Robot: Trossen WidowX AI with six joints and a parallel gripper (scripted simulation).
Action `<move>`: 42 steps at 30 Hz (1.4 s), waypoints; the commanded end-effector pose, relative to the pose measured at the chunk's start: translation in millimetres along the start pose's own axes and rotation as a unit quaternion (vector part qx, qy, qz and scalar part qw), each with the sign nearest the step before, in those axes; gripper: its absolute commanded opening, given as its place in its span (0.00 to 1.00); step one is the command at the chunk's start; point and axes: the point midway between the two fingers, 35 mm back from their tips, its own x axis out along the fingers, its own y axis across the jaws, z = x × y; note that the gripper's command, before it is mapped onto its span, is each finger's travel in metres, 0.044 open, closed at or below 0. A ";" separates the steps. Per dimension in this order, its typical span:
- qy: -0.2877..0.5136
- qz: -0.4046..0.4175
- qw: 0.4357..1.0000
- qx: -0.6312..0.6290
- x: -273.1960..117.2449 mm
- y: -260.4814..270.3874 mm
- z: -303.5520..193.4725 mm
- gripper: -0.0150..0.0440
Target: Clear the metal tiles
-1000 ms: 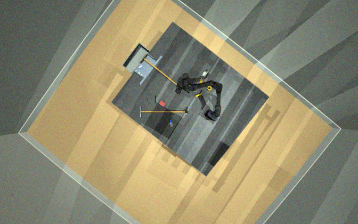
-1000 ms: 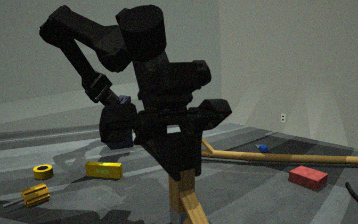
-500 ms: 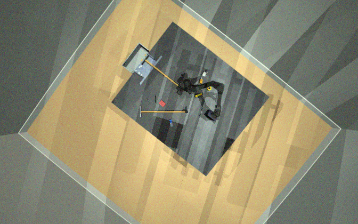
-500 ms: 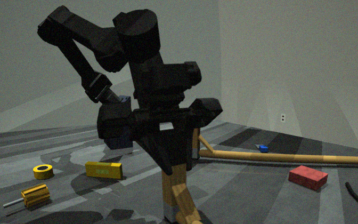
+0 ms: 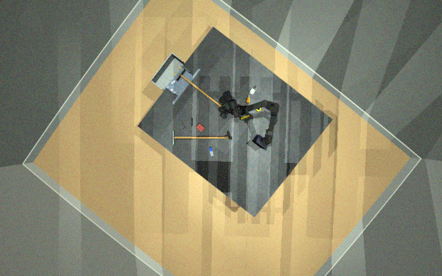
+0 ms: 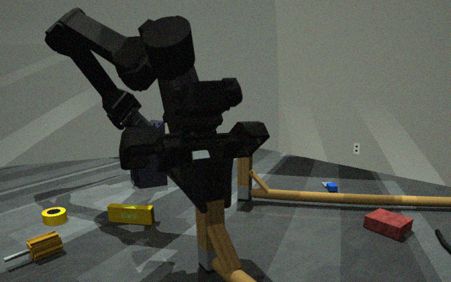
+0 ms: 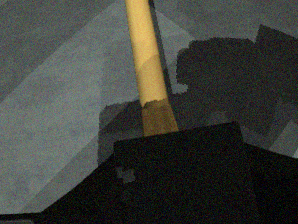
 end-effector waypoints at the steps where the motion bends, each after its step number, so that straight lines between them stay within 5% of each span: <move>1: -0.008 -0.001 1.000 0.003 -8.1 -0.4 0.7 0.25; 42: -0.010 0.000 1.000 0.003 -45.6 -1.2 -48.0 0.25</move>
